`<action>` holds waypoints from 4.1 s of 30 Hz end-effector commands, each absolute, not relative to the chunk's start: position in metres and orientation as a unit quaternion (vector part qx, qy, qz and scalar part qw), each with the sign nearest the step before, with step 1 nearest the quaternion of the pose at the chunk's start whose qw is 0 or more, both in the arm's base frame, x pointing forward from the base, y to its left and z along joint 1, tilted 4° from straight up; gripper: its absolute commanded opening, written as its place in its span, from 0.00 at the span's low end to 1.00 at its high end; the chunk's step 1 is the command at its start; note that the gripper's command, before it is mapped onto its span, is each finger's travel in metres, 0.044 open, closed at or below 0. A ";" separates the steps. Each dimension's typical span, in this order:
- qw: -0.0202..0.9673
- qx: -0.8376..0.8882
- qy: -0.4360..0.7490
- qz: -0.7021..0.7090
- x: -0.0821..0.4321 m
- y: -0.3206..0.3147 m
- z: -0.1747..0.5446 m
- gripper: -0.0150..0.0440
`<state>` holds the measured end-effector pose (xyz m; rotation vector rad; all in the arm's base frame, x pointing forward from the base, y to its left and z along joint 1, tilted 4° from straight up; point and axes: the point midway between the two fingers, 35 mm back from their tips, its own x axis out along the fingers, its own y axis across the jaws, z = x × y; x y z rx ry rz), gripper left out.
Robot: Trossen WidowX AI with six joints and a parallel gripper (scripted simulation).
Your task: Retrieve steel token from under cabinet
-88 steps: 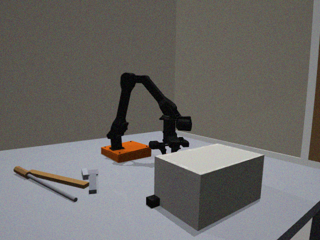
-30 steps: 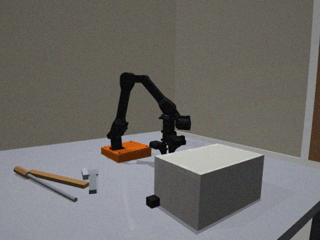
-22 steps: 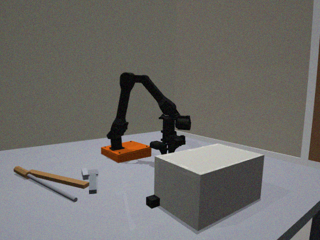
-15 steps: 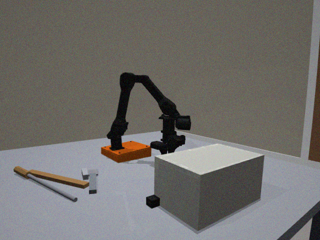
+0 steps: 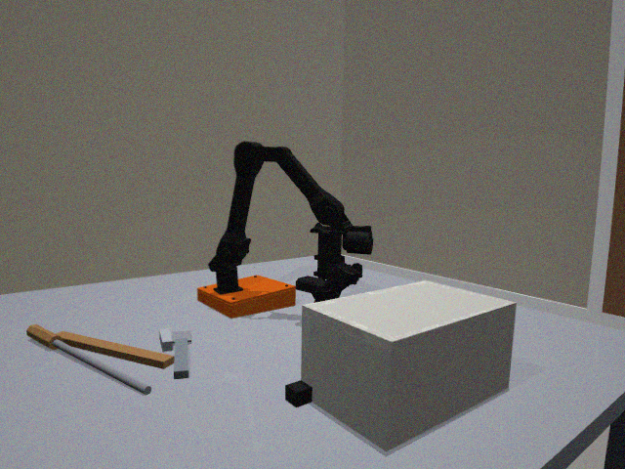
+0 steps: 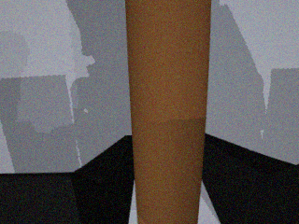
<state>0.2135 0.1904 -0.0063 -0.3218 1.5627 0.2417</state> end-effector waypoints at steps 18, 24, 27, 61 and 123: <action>0.677 -0.203 0.687 0.171 0.214 0.192 -0.006 0.25; 0.672 -0.219 0.682 0.187 0.213 0.192 -0.006 0.25; 0.669 -0.227 0.680 0.195 0.213 0.192 -0.006 0.25; 0.659 -0.257 0.671 0.223 0.226 0.165 -0.004 0.25; 0.658 -0.261 0.670 0.223 0.251 0.101 -0.001 0.25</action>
